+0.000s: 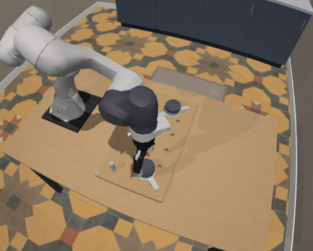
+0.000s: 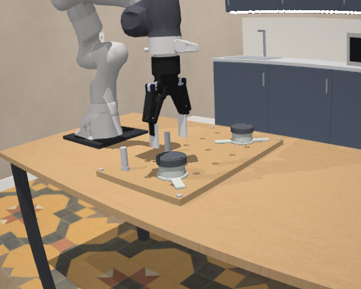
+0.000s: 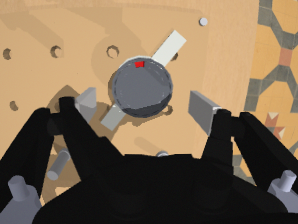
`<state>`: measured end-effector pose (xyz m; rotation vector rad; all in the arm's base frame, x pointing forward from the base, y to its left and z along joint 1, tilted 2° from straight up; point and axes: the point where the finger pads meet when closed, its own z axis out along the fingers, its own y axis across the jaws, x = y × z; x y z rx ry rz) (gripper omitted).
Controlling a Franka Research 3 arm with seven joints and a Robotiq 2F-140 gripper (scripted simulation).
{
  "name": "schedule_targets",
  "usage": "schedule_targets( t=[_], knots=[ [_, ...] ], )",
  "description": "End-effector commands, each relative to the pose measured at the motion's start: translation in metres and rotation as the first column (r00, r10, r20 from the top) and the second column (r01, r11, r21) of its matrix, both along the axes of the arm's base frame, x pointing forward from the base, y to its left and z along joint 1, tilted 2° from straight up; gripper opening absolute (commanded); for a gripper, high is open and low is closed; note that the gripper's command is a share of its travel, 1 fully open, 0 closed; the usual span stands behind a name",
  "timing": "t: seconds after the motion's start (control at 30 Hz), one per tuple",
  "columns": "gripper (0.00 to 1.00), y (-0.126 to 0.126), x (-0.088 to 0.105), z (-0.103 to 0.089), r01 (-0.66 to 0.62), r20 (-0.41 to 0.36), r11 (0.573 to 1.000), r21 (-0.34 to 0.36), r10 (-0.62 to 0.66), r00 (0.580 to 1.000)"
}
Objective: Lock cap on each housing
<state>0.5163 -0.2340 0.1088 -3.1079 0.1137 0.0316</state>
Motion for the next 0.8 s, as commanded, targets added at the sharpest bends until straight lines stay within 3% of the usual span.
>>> schedule_targets(
  t=[0.0, 0.77],
  knots=[
    [0.78, 0.000, 0.002, -0.005, 0.005, 0.005, 1.000, -0.003, -0.005, 1.000],
    [0.78, 0.000, 0.003, -0.031, 0.005, 0.005, 1.000, -0.003, -0.005, 1.000]
  ],
)
